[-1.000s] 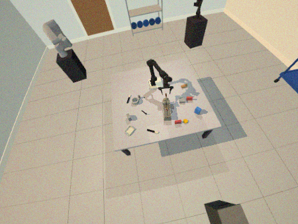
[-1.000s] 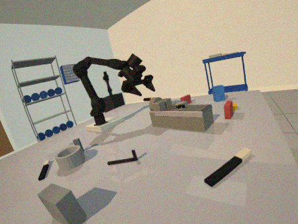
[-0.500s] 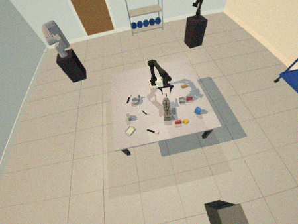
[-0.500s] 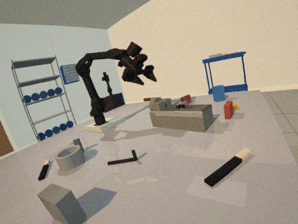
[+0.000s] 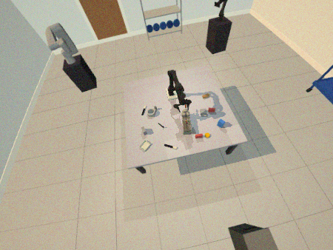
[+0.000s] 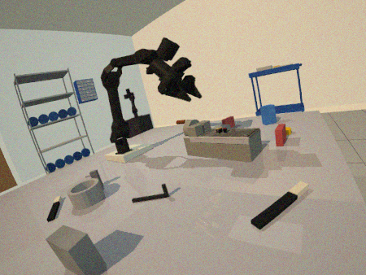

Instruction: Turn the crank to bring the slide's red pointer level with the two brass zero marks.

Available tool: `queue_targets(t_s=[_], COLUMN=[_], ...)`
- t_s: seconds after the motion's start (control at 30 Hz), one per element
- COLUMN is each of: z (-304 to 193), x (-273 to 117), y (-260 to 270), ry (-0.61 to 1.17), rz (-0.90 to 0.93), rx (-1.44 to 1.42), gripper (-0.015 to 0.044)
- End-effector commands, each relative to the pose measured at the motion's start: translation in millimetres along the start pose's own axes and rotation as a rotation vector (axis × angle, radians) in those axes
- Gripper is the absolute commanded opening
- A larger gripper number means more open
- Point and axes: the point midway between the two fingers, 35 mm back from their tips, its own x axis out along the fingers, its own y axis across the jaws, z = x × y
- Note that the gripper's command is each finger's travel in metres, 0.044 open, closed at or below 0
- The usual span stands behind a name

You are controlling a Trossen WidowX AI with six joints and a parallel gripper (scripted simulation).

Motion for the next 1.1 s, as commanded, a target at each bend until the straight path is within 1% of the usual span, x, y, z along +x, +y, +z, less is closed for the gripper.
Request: queue_targets(t_s=[0.0, 0.07, 0.33, 0.97, 1.07], z=[6, 4, -26, -26, -20], x=[8, 11, 49, 49, 43], y=[-9, -9, -9, -9, -9], ry=[0.007, 0.007, 0.007, 0.007, 0.006], rz=[0.034, 0.034, 0.035, 0.035, 0.034], rx=[-0.036, -0.036, -0.036, -0.036, -0.035], gripper=[0.0440, 0.0440, 0.0440, 0.0440, 0.0440])
